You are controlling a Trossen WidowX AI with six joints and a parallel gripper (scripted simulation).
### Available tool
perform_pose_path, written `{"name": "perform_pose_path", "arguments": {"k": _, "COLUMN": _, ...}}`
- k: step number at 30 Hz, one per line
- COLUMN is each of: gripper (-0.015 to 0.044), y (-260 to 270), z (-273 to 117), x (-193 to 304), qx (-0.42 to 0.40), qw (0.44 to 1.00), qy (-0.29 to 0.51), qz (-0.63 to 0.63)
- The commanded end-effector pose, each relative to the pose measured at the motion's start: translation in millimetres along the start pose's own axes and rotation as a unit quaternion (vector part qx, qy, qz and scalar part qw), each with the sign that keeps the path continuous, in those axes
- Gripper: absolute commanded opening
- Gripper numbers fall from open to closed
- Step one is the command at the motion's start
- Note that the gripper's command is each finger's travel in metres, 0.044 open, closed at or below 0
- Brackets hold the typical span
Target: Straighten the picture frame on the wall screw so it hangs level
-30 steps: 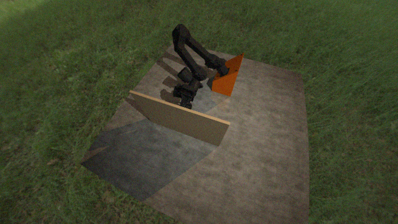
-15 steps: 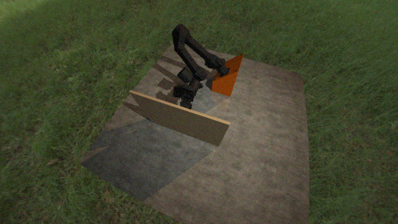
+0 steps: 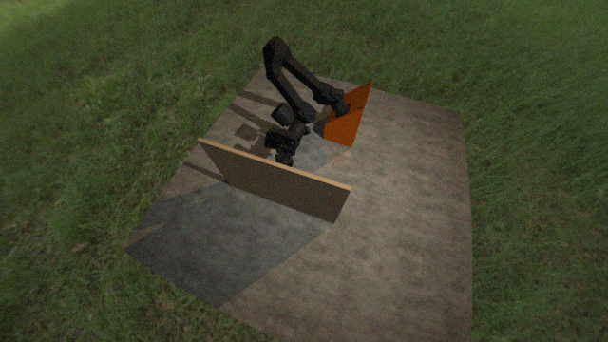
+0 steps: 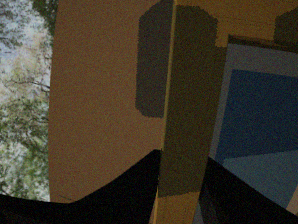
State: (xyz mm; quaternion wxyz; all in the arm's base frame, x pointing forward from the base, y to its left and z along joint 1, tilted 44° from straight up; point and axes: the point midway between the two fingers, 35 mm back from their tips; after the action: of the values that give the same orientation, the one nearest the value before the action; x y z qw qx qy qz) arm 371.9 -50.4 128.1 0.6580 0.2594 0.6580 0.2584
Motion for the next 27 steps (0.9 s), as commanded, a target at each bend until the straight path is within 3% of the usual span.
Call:
{"name": "perform_pose_path", "arguments": {"k": 1, "gripper": 0.0, "y": -0.2, "z": 0.2, "x": -0.2, "qx": 0.001, "qw": 1.0, "qy": -0.001, "qz": -0.002}}
{"name": "perform_pose_path", "arguments": {"k": 27, "gripper": 0.0, "y": 6.8, "z": 0.1, "x": 0.9, "qx": 0.001, "qw": 1.0, "qy": -0.001, "qz": -0.002}}
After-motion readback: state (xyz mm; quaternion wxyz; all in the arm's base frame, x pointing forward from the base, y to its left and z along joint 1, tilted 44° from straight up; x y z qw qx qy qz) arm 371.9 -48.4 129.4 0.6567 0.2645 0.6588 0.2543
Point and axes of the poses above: the point midway between the two fingers, 35 mm back from their tips, its own z axis out along the fingers, its own y axis across the jaws, x = y × z, and after that the axes turned 7 degrees about z, right-handed
